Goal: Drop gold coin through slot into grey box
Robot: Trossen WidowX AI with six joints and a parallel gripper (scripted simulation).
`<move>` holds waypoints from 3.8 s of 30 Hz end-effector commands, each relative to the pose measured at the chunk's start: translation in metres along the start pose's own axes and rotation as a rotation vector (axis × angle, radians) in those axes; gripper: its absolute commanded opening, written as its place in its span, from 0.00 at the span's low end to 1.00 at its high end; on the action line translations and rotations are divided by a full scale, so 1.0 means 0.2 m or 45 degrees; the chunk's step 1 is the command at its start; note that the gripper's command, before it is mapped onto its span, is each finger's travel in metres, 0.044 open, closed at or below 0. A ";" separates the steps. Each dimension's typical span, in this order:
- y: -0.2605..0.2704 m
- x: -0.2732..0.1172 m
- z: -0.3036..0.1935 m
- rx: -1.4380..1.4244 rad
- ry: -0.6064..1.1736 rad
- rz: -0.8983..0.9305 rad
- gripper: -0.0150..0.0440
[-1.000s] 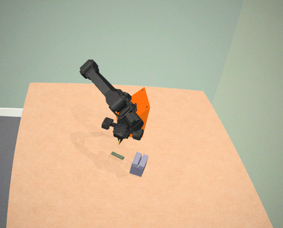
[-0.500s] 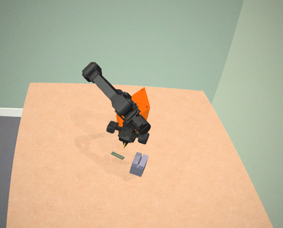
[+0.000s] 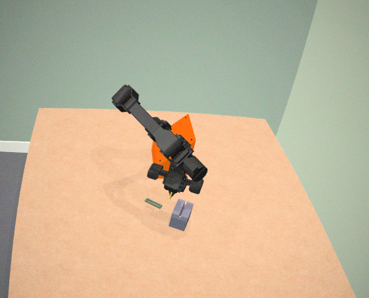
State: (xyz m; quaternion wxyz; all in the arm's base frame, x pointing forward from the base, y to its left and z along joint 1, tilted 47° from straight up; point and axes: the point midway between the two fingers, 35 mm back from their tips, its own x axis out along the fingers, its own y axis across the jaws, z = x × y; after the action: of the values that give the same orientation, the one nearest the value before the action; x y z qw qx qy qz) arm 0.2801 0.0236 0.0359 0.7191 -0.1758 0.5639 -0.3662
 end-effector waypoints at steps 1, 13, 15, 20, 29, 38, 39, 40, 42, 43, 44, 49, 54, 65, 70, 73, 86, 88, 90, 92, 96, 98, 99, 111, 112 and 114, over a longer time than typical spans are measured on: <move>0.06 -0.01 0.02 0.010 -0.003 0.011 0.25; 0.22 0.00 0.05 0.011 -0.004 0.011 0.25; 0.24 0.01 0.05 0.011 -0.004 0.011 0.25; 0.24 0.01 0.04 0.006 -0.003 0.006 0.25; 0.23 0.01 0.04 0.001 -0.002 0.001 0.25; 0.26 0.01 0.05 0.011 -0.002 0.001 0.25; 0.26 0.01 0.05 0.013 -0.002 0.001 0.25; 0.27 0.01 0.05 0.016 -0.002 0.001 0.25; 0.27 0.00 0.05 0.021 -0.002 0.001 0.25; 0.28 0.00 0.05 0.022 -0.002 0.001 0.25; 0.28 0.00 0.05 0.023 -0.002 0.001 0.25; 0.27 0.00 0.06 0.022 -0.002 0.001 0.25; 0.27 0.01 0.06 0.015 -0.002 0.001 0.25; 0.26 0.01 0.04 0.007 -0.004 0.002 0.25; 0.26 0.01 0.05 0.013 -0.006 0.003 0.25; 0.26 0.01 0.05 0.013 -0.006 0.003 0.25; 0.26 0.04 0.04 0.002 -0.006 0.003 0.25; 0.26 0.04 0.04 0.002 -0.006 0.002 0.25; 0.26 0.05 0.04 0.003 -0.006 0.002 0.25; 0.26 0.05 0.04 0.004 -0.006 0.002 0.25; 0.26 0.06 0.05 0.007 -0.006 0.002 0.25; 0.26 0.06 0.05 0.008 -0.006 0.002 0.25; 0.26 0.07 0.05 0.008 -0.006 0.002 0.25; 0.26 0.09 0.04 0.005 -0.006 0.002 0.25; 0.26 0.10 0.04 0.004 -0.006 0.002 0.25; 0.26 0.10 0.04 0.004 -0.006 0.002 0.25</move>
State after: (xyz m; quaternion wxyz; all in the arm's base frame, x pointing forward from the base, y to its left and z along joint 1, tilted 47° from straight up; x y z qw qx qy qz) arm 0.3084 0.0445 -0.0081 0.7220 -0.1712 0.5615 -0.3663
